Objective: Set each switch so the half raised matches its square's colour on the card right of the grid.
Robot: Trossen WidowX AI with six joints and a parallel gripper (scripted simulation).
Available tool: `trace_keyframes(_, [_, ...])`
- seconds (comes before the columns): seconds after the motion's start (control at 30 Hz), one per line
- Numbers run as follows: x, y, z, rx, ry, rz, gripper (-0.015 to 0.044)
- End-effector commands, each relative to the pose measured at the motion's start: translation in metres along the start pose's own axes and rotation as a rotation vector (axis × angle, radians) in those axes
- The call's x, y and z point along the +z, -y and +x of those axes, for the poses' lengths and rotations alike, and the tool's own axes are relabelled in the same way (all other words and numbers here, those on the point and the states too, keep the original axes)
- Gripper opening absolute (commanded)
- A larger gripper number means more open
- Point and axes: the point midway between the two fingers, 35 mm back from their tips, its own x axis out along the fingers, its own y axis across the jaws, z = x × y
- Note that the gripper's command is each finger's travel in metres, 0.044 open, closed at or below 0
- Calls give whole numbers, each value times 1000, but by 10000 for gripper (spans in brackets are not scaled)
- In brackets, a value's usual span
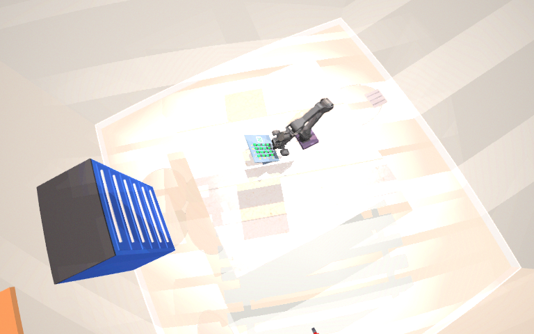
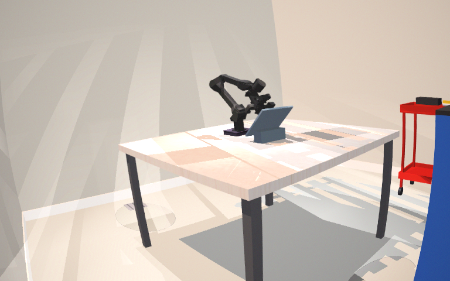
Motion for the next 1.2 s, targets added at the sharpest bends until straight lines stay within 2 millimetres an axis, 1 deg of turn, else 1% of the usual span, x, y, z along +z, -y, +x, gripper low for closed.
trace_keyframes(0.0, [0, 0, 8, 2, -2, -3, 0])
trace_keyframes(0.47, [0, 0, 25, 2, -1, -3, 0])
trace_keyframes(1.17, [1, 0, 26, 2, -1, -3, 0])
